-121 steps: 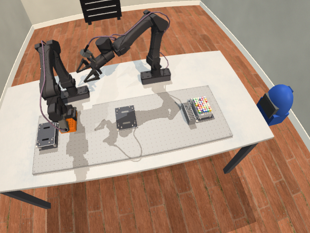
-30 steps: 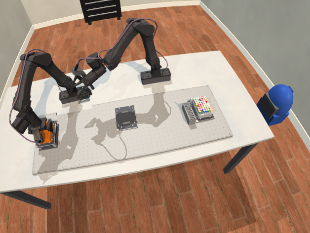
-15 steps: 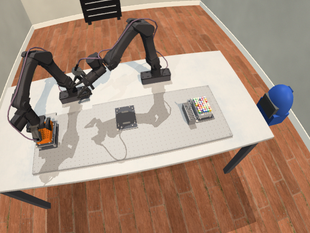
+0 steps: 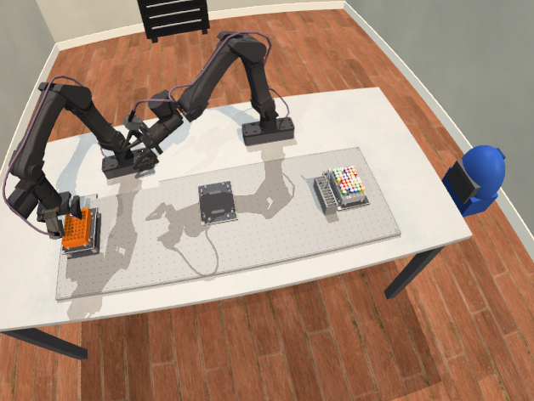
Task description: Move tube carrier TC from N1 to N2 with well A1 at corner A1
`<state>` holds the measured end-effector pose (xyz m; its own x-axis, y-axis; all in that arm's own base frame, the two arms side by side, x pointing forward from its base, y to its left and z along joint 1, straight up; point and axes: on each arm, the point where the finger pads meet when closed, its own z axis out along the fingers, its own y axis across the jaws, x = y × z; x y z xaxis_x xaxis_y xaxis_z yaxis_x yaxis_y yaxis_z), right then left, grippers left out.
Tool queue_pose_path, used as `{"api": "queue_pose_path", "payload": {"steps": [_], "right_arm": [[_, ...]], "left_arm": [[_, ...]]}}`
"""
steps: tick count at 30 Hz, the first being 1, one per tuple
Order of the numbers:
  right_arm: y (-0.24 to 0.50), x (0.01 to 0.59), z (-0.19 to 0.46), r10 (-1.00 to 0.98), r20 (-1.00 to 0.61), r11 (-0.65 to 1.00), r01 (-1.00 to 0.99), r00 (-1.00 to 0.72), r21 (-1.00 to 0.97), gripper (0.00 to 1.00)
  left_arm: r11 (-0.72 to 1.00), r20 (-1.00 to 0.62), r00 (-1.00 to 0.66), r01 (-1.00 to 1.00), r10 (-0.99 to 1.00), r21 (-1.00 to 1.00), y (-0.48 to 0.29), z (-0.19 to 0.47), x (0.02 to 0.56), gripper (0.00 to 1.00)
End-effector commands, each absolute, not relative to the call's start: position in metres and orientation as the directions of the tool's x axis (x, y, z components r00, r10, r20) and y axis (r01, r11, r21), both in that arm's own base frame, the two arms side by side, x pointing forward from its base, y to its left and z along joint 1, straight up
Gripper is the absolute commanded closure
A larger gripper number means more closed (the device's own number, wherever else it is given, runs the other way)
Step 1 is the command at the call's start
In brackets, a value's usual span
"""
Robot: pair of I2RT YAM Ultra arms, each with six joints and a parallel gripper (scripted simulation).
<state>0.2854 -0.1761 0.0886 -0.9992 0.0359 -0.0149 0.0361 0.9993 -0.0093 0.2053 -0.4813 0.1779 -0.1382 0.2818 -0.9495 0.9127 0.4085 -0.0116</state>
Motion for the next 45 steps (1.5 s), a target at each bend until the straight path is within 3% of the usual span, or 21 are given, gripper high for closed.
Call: {"api": "queue_pose_path", "payload": {"steps": [1, 13, 25, 45], "right_arm": [[-0.174, 0.282, 0.088, 0.038, 0.000, 0.999, 0.038, -0.999, 0.018, 0.00], [-0.177, 0.287, 0.113, 0.278, -0.249, 0.956, 0.292, -0.928, -0.017, 0.00], [-0.163, 0.255, 0.149, 0.469, -0.504, 0.839, 0.544, -0.725, -0.001, 0.00], [-0.153, 0.246, 0.154, 0.477, -0.538, 0.829, 0.559, -0.695, 0.011, 0.00]], "left_arm": [[0.409, -0.969, -0.112, 0.913, 0.220, -0.013, -0.485, 0.209, 0.208, 0.00], [0.409, -0.969, -0.112, 0.913, 0.220, -0.013, -0.485, 0.209, 0.208, 0.00], [0.409, -0.969, -0.112, 0.913, 0.220, -0.013, -0.485, 0.209, 0.208, 0.00], [0.409, -0.969, -0.112, 0.913, 0.220, -0.013, -0.485, 0.209, 0.208, 0.00]]}}
